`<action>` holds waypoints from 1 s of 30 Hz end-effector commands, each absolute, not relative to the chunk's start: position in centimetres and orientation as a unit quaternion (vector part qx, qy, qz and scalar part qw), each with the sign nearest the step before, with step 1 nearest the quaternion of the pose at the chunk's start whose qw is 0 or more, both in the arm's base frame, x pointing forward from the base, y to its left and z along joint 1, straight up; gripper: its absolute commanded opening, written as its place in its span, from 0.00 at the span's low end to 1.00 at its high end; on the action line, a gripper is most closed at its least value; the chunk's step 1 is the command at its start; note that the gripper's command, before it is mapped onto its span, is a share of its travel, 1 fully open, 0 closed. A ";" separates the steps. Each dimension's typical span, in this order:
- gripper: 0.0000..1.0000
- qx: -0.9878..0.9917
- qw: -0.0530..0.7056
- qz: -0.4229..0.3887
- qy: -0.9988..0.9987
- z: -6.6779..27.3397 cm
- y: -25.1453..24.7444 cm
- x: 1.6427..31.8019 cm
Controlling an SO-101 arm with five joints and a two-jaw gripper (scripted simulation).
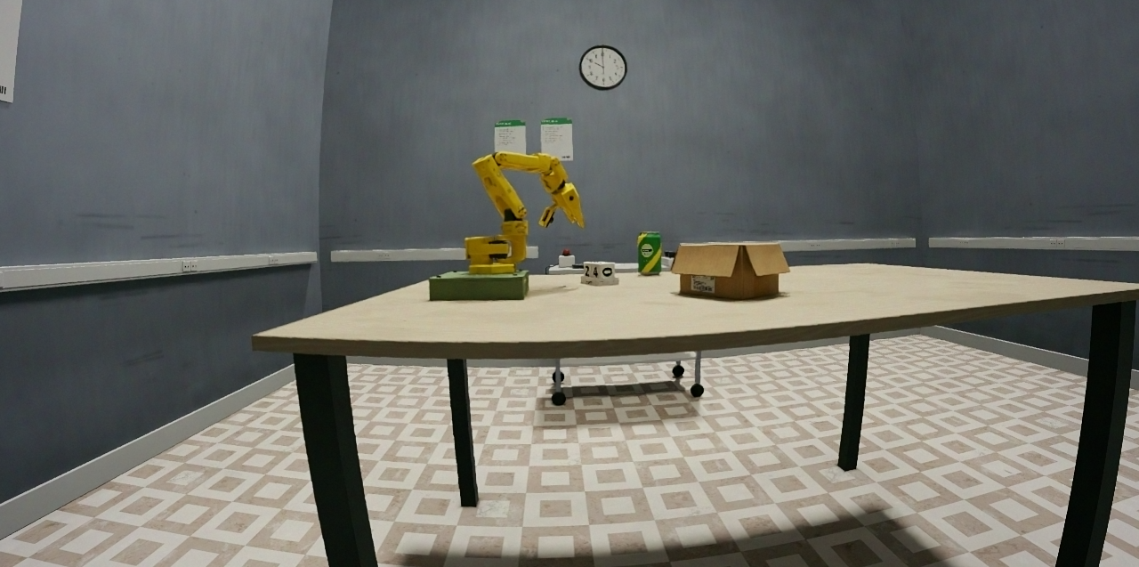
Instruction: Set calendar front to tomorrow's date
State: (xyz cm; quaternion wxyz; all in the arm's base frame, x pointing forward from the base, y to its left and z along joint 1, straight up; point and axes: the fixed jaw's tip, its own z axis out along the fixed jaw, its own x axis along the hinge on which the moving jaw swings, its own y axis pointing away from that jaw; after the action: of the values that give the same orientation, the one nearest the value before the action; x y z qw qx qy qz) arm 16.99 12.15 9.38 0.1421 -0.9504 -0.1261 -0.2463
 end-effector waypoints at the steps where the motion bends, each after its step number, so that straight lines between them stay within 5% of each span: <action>1: 0.34 -0.936 0.163 -0.287 -0.123 11.0 12.0 17.2; 30: 0.35 -0.940 0.194 -0.281 -0.026 12.4 12.0 17.7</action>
State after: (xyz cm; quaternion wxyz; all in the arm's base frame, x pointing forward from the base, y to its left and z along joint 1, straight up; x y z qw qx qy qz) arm 17.44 12.18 12.17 0.1908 -0.9355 -0.0585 -0.2916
